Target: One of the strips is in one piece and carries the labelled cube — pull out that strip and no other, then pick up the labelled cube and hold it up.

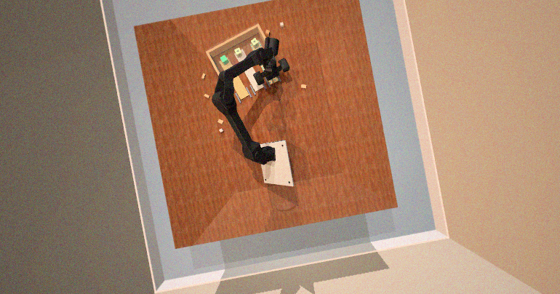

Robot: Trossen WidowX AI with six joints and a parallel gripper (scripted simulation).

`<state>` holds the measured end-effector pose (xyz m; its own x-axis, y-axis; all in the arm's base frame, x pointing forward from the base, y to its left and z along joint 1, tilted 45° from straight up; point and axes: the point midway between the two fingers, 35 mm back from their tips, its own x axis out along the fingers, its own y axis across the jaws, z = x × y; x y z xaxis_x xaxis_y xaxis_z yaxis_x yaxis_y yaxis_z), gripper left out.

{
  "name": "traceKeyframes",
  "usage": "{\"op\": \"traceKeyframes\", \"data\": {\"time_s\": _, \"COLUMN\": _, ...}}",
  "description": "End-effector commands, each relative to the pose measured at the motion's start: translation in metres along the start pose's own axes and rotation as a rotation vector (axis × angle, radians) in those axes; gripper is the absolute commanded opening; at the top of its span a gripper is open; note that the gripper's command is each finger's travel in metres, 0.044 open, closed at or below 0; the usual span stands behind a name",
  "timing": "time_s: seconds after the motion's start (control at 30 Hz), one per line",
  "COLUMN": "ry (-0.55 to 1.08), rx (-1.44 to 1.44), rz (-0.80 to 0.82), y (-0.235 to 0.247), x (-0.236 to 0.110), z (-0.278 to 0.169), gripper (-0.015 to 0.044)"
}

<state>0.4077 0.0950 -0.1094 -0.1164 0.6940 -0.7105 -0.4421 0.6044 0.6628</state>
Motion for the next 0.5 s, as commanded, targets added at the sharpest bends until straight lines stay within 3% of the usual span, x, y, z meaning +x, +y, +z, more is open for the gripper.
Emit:
{"op": "traceKeyframes", "data": {"time_s": 0.0, "ry": 0.001, "rx": 0.009, "rz": 0.007, "y": 0.0008, "x": 0.0016, "z": -0.0019, "gripper": 0.0000}}
{"op": "traceKeyframes", "data": {"time_s": 0.47, "ry": 0.001, "rx": 0.009, "rz": 0.007, "y": 0.0008, "x": 0.0029, "z": -0.0019, "gripper": 0.0000}}
